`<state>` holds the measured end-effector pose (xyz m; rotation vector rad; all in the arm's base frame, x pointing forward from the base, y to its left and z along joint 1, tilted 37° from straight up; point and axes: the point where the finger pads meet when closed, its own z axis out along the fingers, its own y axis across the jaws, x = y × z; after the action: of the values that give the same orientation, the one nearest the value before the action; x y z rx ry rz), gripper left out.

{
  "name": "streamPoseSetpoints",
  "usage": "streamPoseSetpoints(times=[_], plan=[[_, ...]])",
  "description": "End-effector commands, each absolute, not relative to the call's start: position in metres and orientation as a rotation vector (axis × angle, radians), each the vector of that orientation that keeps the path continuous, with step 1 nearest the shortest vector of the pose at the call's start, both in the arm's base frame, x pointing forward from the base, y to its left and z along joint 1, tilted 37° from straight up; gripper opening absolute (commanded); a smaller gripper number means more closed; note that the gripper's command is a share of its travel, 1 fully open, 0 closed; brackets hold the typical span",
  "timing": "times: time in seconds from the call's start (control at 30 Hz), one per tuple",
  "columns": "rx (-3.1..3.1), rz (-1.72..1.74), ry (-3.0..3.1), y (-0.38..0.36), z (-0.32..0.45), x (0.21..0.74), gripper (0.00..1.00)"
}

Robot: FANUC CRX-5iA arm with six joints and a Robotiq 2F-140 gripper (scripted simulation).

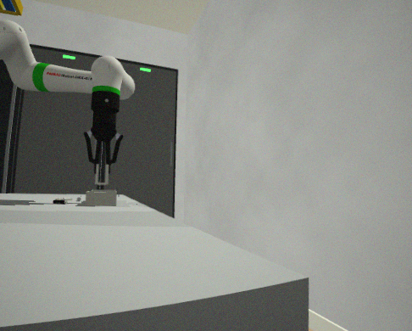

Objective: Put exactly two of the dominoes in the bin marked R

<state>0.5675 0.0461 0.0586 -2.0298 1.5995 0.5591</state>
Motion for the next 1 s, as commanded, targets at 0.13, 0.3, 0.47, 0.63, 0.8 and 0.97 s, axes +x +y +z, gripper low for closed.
streamPoseSetpoints(times=[0.13, 0.3, 0.47, 0.63, 0.8, 0.97], plan=[[-1.963, 0.605, 1.722, 0.046, 0.059, 0.567, 0.13], [-1.963, 0.605, 1.722, 0.046, 0.059, 0.566, 0.13], [-1.963, 0.605, 1.722, 0.046, 0.059, 0.566, 0.13], [-1.963, 0.605, 1.722, 0.050, 0.054, 0.566, 0.13], [-1.963, 0.605, 1.722, 0.056, 0.046, 0.566, 0.13], [-1.963, 0.605, 1.722, 0.061, 0.040, 0.566, 0.13]])
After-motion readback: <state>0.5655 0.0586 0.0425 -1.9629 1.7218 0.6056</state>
